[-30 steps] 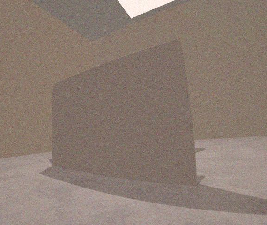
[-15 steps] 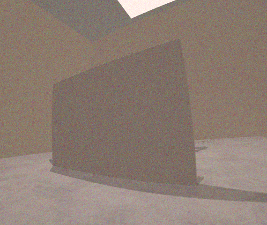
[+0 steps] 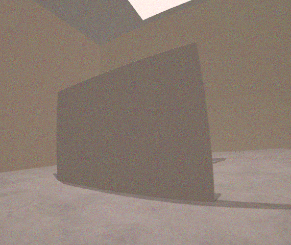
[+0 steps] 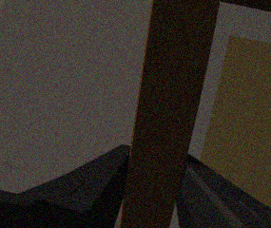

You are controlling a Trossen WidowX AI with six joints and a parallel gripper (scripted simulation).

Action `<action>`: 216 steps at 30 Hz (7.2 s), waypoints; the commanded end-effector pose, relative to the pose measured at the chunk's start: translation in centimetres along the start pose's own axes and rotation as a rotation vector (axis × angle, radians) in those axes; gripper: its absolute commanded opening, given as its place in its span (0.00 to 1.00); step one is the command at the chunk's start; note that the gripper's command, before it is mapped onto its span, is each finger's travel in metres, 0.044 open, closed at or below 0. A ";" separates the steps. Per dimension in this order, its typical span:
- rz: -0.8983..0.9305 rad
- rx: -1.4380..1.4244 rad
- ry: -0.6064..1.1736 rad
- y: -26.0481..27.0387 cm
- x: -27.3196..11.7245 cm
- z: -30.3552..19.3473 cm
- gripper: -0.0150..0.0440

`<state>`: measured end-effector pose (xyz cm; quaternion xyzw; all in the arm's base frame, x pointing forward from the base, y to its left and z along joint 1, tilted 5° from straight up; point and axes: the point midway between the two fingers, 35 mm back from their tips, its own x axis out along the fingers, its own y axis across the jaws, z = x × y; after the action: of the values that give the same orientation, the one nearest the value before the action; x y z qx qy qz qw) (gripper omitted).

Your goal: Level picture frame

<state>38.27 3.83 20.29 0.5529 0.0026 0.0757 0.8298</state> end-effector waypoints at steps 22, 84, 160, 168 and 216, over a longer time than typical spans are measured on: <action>0.012 -0.003 -0.001 0.5 0.0 0.6 0.25; 0.006 0.023 -0.004 -0.6 0.0 0.8 0.25; 0.005 0.431 0.000 -0.1 0.0 1.0 0.25; 0.007 0.445 -0.001 -0.1 0.0 1.0 0.30; -0.039 -0.001 0.074 3.2 -17.7 1.1 0.69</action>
<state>21.98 1.48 22.26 0.5532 0.0386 0.0772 0.8285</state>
